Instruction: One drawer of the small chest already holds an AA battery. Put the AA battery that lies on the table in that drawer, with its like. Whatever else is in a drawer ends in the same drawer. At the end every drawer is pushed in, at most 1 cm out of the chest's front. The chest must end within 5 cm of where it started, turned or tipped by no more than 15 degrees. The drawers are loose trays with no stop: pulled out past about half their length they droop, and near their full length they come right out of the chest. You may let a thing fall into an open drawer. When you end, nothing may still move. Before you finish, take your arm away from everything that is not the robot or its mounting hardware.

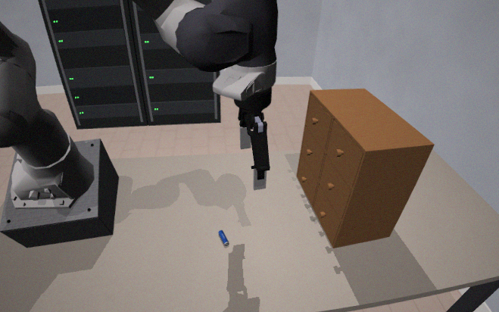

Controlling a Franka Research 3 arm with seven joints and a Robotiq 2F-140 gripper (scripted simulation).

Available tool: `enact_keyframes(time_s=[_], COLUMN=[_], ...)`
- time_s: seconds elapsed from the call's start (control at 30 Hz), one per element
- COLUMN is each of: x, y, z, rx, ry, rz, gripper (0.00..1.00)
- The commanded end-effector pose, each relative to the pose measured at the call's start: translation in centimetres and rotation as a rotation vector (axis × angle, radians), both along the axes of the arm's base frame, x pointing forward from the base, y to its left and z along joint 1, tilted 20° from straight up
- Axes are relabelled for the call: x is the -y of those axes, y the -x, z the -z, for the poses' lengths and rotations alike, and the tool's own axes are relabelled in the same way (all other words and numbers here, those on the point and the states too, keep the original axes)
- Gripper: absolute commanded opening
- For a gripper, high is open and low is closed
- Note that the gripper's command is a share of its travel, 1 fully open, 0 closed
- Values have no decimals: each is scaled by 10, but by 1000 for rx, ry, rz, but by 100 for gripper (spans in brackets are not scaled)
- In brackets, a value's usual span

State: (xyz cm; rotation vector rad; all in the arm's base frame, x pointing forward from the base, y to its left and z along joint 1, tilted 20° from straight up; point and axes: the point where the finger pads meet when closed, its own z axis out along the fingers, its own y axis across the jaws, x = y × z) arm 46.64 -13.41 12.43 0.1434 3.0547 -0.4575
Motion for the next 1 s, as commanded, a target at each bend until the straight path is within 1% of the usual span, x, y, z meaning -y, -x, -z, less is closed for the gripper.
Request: enact_keyframes(time_s=[0.0, 0.03, 0.07, 0.1, 0.23, 0.27, 0.5, 0.53, 0.87, 0.9, 0.97], x=[-13, -20, -20, -27, -27, -33, -33, -37, -37, -39, -39], y=[-16, -26, -26, -37, -37, -49, -49, -60, -60, -72, -72], z=[17, 27, 27, 37, 37, 46, 46, 55, 55, 63, 63], rx=[42, 73, 73, 111, 111, 155, 155, 204, 204, 257, 257], ry=[-51, -80, -80, -109, -109, -136, -136, -158, -158, -173, -173], rz=[-48, -70, -70, -93, -93, -115, -115, -135, -135, -152, -152], gripper=[100, 100, 100, 100, 100, 100, 100, 100, 100, 100, 100])
